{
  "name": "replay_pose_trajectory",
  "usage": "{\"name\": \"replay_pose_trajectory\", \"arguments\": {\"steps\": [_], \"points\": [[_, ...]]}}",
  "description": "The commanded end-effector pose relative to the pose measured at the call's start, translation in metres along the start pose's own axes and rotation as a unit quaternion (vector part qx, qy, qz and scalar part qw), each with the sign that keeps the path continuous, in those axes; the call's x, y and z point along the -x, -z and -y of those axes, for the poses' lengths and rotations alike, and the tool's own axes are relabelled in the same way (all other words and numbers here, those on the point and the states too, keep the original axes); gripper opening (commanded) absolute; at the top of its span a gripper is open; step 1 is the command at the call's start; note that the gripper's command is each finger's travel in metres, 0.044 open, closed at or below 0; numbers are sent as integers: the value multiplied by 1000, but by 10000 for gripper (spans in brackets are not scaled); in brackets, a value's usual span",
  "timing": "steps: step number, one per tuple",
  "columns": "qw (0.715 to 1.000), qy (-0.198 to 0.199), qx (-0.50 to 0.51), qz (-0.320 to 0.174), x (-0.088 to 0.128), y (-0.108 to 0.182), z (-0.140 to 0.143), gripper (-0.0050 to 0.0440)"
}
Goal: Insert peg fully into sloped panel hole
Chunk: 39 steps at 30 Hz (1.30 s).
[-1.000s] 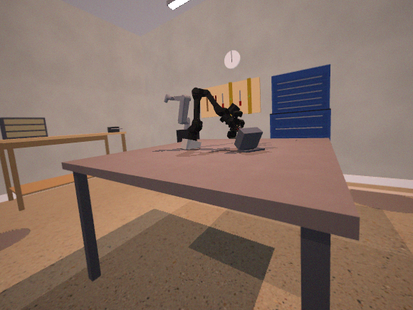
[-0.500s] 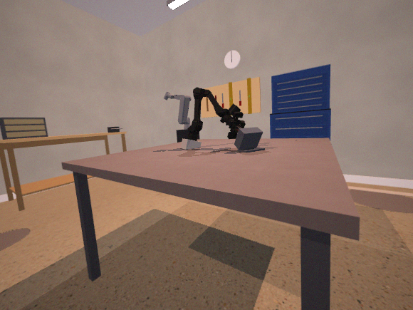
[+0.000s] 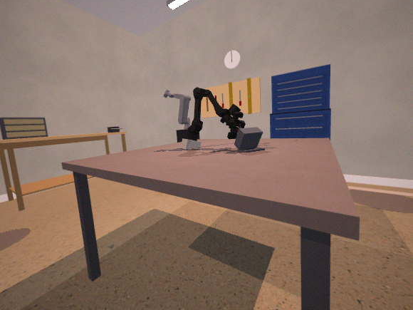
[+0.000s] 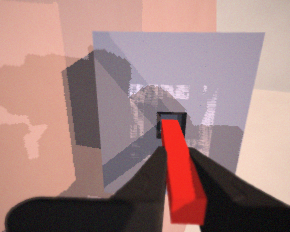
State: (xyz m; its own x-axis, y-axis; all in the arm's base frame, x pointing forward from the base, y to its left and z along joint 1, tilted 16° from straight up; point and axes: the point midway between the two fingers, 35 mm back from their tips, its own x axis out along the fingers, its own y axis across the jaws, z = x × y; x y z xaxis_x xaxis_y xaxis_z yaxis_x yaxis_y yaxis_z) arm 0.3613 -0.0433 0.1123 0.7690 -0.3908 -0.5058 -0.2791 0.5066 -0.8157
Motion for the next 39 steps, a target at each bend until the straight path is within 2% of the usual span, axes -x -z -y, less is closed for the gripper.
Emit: {"name": "replay_pose_trajectory", "arguments": {"steps": [1,39], "points": [[1000,9,-5,8,2,-5,8,0],[1000,9,-5,8,-2,-5,8,0]]}}
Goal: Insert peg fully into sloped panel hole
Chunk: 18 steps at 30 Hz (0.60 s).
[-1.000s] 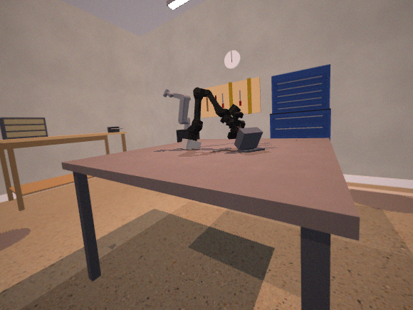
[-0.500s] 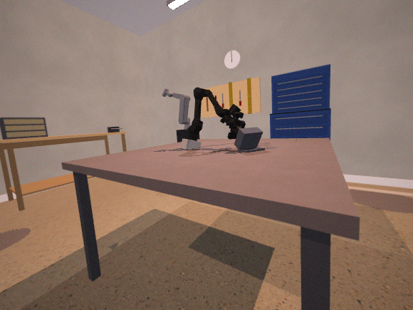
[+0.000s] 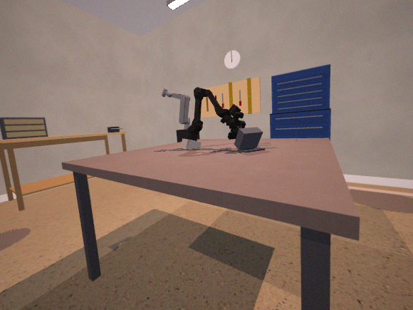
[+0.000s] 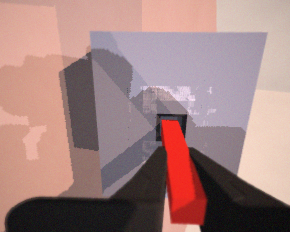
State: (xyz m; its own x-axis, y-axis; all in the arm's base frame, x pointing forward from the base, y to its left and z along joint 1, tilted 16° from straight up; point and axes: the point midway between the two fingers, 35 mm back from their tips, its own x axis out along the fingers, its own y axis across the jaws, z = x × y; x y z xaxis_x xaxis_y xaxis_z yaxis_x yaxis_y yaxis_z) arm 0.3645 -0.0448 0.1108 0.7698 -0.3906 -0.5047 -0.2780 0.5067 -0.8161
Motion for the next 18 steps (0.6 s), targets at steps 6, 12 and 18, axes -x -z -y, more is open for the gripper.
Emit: {"name": "replay_pose_trajectory", "arguments": {"steps": [6,12,18], "points": [[1000,8,-4,8,1,-5,8,0],[1000,8,-4,8,0,-5,8,0],[1000,8,-4,8,-1,-5,8,0]]}}
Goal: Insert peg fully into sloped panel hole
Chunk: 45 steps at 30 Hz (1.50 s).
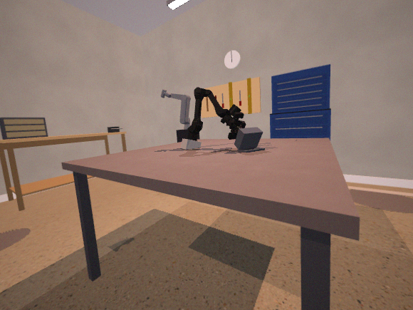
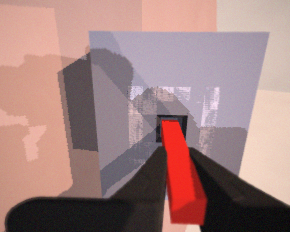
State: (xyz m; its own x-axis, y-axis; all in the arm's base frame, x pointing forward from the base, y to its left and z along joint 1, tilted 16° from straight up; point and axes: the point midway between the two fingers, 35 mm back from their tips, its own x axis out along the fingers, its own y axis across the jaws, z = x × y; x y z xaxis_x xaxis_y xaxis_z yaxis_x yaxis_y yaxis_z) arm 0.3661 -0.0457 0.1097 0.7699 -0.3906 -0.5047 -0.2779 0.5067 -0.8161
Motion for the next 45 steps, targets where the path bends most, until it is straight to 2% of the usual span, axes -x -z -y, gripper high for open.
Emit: {"name": "replay_pose_trajectory", "arguments": {"steps": [1,45], "points": [[1000,8,-4,8,1,-5,8,0],[1000,8,-4,8,-4,-5,8,0]]}}
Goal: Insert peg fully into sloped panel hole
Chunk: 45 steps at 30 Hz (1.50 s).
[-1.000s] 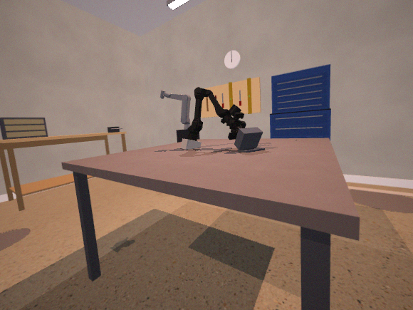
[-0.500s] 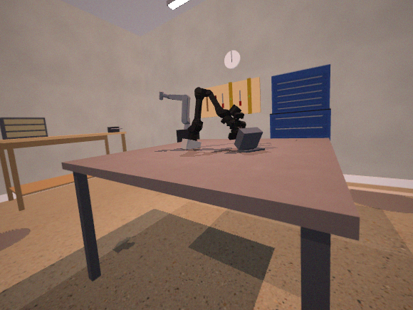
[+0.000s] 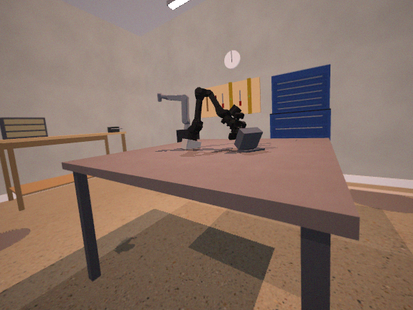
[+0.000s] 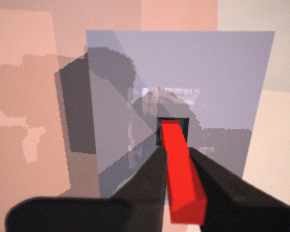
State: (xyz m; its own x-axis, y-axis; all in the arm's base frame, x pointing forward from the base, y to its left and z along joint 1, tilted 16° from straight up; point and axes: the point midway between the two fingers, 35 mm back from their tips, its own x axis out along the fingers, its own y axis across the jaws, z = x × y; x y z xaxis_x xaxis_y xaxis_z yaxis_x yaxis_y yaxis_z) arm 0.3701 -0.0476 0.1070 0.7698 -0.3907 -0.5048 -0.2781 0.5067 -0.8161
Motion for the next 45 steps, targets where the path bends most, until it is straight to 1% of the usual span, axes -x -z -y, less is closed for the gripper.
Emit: {"name": "replay_pose_trajectory", "arguments": {"steps": [1,45], "points": [[1000,8,-4,8,1,-5,8,0],[1000,8,-4,8,-4,-5,8,0]]}}
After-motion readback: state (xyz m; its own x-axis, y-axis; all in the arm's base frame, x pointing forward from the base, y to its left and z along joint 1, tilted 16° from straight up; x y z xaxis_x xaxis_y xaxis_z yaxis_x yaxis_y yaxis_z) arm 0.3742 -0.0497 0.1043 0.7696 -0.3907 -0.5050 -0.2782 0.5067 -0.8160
